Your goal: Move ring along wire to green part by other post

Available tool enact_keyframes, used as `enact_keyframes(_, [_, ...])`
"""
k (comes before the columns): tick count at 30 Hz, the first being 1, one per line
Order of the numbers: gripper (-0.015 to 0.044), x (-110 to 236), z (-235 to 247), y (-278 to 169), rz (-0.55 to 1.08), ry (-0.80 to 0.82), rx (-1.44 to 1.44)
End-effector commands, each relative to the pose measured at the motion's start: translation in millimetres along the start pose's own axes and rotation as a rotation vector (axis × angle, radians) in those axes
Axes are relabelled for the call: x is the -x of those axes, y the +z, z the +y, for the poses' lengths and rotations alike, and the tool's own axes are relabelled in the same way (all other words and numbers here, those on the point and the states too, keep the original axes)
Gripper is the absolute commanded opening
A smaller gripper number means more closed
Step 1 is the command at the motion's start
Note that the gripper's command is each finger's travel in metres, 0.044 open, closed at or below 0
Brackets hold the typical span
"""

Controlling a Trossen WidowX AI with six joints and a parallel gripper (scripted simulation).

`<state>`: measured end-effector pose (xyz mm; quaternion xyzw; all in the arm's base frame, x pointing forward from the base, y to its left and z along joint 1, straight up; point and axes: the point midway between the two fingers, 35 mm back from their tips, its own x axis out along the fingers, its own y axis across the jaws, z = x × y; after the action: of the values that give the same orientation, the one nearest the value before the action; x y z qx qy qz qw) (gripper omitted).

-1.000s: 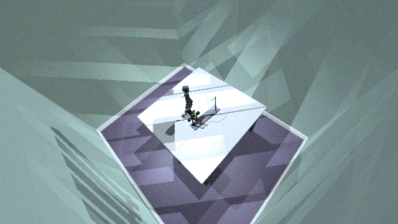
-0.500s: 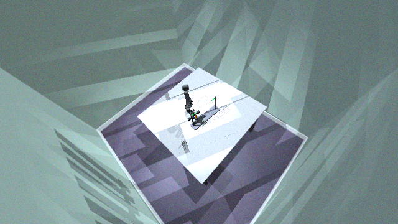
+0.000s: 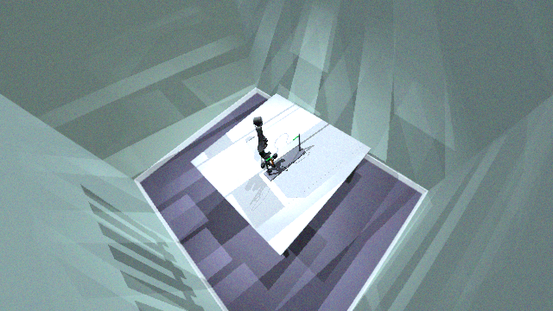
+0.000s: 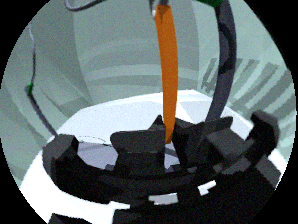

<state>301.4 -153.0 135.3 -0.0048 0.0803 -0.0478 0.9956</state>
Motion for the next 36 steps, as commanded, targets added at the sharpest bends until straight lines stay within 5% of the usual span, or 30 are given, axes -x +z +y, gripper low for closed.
enact_keyframes(1, [-0.015, 0, -1, 1, -0.001, -0.003, -0.001])
enact_keyframes(36, [-0.015, -1, 29, 1, 0.003, 0.002, -0.022])
